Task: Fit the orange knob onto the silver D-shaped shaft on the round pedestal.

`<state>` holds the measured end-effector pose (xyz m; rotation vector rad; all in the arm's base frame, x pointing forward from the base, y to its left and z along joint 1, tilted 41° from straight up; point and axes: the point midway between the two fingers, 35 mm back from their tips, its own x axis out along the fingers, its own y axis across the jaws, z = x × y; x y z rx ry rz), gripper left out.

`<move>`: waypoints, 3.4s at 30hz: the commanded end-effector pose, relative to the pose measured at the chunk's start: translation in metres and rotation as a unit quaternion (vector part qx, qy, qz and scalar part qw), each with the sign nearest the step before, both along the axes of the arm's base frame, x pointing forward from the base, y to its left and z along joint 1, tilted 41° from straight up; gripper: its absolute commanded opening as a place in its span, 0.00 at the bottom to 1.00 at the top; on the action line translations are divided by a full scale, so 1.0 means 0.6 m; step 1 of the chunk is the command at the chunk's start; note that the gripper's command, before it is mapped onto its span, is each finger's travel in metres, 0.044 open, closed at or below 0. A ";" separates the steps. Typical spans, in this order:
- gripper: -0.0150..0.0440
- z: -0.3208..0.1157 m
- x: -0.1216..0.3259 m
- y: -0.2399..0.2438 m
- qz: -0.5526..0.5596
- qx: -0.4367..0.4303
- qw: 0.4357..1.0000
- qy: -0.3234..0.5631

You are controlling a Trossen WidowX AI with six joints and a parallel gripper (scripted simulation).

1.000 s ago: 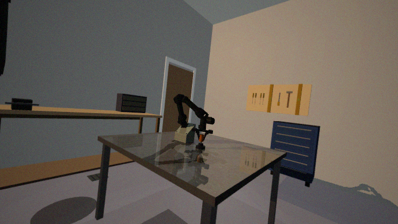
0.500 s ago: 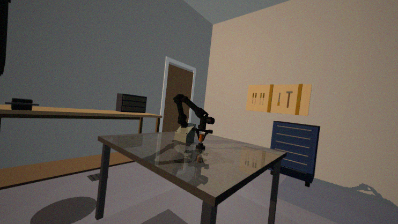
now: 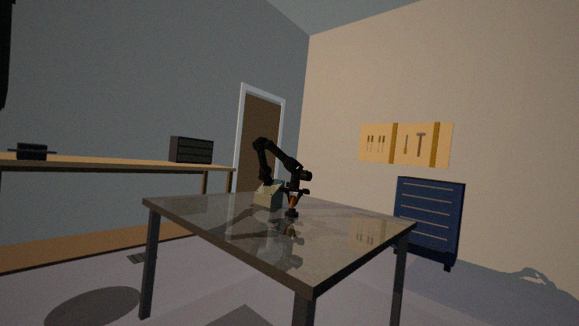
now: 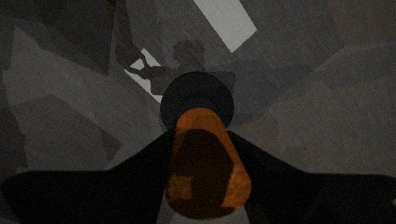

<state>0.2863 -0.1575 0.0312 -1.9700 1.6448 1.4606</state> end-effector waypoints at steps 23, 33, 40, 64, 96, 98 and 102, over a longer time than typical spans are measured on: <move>0.25 0.001 0.002 0.003 0.083 0.010 0.994 0.068; 0.25 -0.002 0.002 0.001 0.083 0.010 0.994 0.068; 0.25 -0.001 0.001 0.001 0.083 0.010 0.994 0.068; 0.25 0.000 0.001 0.000 0.161 0.021 0.977 0.135; 0.25 0.000 0.001 0.000 0.238 0.030 0.950 0.200; 0.25 0.000 0.001 0.000 0.238 0.030 0.950 0.200; 0.25 0.003 0.003 0.004 0.238 0.031 0.950 0.200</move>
